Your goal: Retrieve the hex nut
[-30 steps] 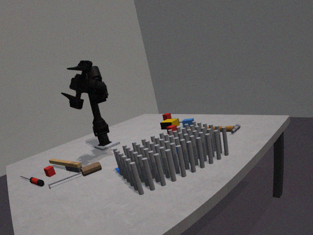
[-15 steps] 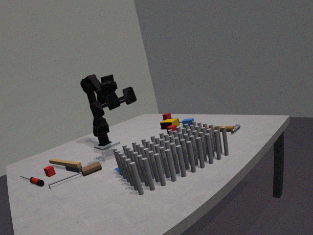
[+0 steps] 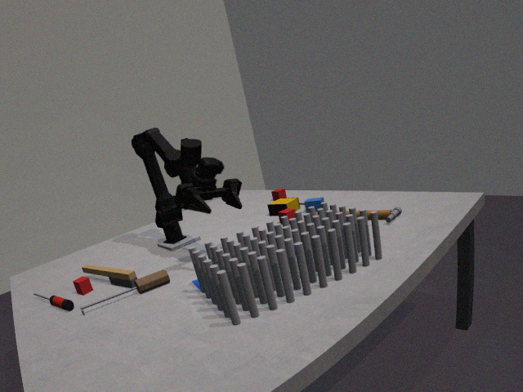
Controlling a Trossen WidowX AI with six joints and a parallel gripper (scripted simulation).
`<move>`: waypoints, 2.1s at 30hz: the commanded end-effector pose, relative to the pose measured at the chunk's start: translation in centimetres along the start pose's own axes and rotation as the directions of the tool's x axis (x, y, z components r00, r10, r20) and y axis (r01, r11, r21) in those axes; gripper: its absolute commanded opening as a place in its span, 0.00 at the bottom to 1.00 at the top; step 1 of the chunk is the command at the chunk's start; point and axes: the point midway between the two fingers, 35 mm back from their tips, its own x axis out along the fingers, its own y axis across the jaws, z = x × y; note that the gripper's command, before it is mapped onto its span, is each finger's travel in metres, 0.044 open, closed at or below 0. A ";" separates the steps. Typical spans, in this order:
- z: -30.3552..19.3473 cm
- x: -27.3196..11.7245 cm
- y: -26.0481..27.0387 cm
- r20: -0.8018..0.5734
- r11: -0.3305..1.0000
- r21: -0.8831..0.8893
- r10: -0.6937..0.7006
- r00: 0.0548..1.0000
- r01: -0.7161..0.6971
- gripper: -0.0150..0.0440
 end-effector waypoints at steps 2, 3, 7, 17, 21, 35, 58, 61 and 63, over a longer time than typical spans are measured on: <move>-0.2 -0.1 0.2 -0.007 1.000 -0.012 0.010 1.000 -0.011 1.00; -0.2 -0.1 0.2 -0.007 1.000 -0.012 0.010 1.000 -0.011 1.00; -0.2 -0.1 0.2 -0.007 1.000 -0.012 0.010 1.000 -0.011 1.00; -0.2 -0.1 0.2 -0.007 1.000 -0.012 0.010 1.000 -0.011 1.00; -0.2 -0.1 0.2 -0.007 1.000 -0.012 0.010 1.000 -0.011 1.00; -1.9 1.5 -6.3 -0.310 0.868 -0.497 -0.176 0.934 -0.001 1.00; -6.1 -4.0 -20.3 -0.824 0.082 -0.467 -0.400 0.401 -0.880 1.00; -6.1 -4.0 -20.3 -0.824 0.082 -0.467 -0.400 0.401 -0.880 1.00; -6.1 -4.0 -20.3 -0.824 0.082 -0.467 -0.400 0.401 -0.880 1.00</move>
